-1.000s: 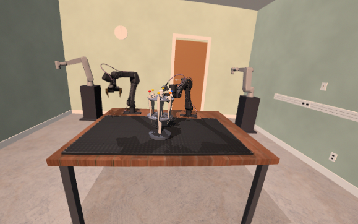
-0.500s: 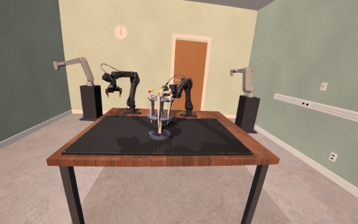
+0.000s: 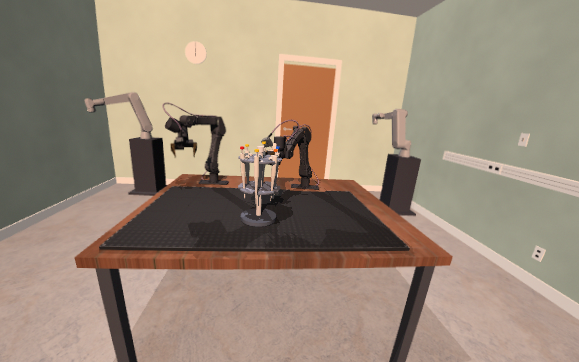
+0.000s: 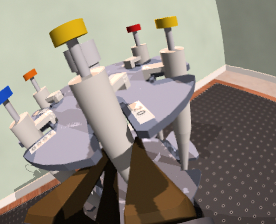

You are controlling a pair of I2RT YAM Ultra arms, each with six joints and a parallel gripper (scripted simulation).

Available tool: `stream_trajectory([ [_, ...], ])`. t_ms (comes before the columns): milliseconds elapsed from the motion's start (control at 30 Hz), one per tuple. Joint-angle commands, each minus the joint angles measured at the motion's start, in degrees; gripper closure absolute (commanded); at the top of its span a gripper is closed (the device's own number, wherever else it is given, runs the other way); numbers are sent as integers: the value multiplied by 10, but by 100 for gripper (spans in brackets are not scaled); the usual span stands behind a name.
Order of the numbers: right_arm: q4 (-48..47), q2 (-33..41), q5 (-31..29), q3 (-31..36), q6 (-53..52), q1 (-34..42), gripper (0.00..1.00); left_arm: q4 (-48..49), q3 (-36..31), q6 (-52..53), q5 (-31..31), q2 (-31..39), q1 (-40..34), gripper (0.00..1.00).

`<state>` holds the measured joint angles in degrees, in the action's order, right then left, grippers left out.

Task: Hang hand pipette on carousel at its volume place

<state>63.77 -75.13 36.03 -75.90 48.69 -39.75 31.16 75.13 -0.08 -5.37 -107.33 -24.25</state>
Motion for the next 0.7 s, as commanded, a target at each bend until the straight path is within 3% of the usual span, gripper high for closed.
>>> stream_trajectory([
  [0, -6, -3, 11, -9, 4, -5, 0, 17, 15, 2, -12, 18, 4, 88],
  [133, -6, -3, 11, -9, 4, -5, 0, 17, 15, 2, -12, 18, 4, 88],
  [333, -6, -3, 11, -9, 4, -5, 0, 0, 33, 2, -175, -17, -53, 88],
  [667, -6, -3, 11, -9, 4, -5, 0, 8, 42, 2, -193, -10, -46, 88],
])
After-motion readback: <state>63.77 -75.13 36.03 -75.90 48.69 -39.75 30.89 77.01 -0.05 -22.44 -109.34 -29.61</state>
